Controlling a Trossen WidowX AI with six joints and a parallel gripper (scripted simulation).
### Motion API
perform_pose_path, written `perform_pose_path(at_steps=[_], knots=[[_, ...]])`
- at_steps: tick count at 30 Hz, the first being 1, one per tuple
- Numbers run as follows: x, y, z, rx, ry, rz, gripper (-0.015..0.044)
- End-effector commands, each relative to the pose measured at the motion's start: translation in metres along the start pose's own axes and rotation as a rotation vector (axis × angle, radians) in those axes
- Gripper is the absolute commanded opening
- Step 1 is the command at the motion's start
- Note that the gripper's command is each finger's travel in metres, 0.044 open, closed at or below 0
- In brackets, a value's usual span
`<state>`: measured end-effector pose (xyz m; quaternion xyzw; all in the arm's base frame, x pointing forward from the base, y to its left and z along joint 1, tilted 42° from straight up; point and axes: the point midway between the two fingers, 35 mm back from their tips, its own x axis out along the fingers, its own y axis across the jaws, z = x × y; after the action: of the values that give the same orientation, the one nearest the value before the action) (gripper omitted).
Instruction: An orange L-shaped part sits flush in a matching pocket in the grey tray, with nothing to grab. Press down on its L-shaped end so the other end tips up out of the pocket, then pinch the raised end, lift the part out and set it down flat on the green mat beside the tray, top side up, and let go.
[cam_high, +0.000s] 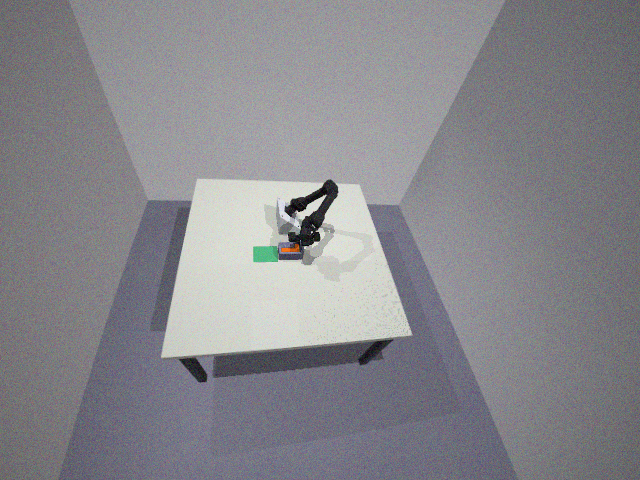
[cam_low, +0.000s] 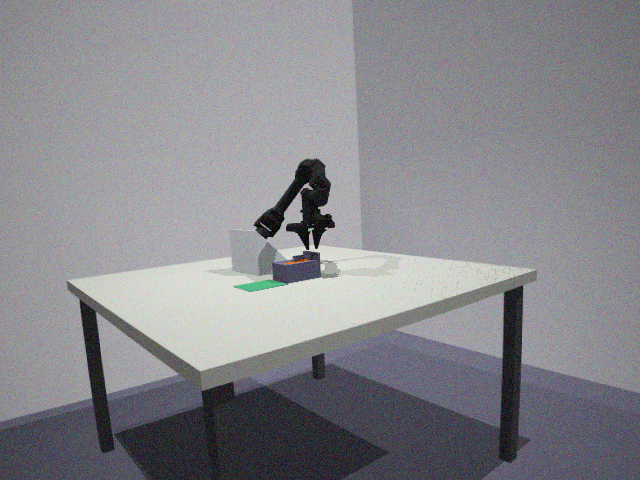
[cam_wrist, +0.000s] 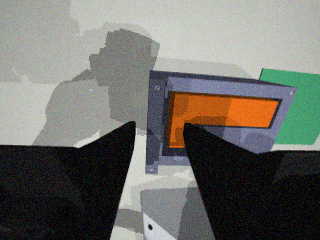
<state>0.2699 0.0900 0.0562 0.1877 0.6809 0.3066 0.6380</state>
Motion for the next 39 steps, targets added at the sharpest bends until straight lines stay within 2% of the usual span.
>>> perform_pose_path(at_steps=[1, 29, 39], knots=[[0.028, 0.000, -0.007, 0.016, 0.021, 0.012, 0.0180], [0.063, 0.001, -0.008, 0.016, 0.021, 0.014, 0.0180], [0.064, 0.001, -0.008, 0.016, 0.021, 0.014, 0.0180]])
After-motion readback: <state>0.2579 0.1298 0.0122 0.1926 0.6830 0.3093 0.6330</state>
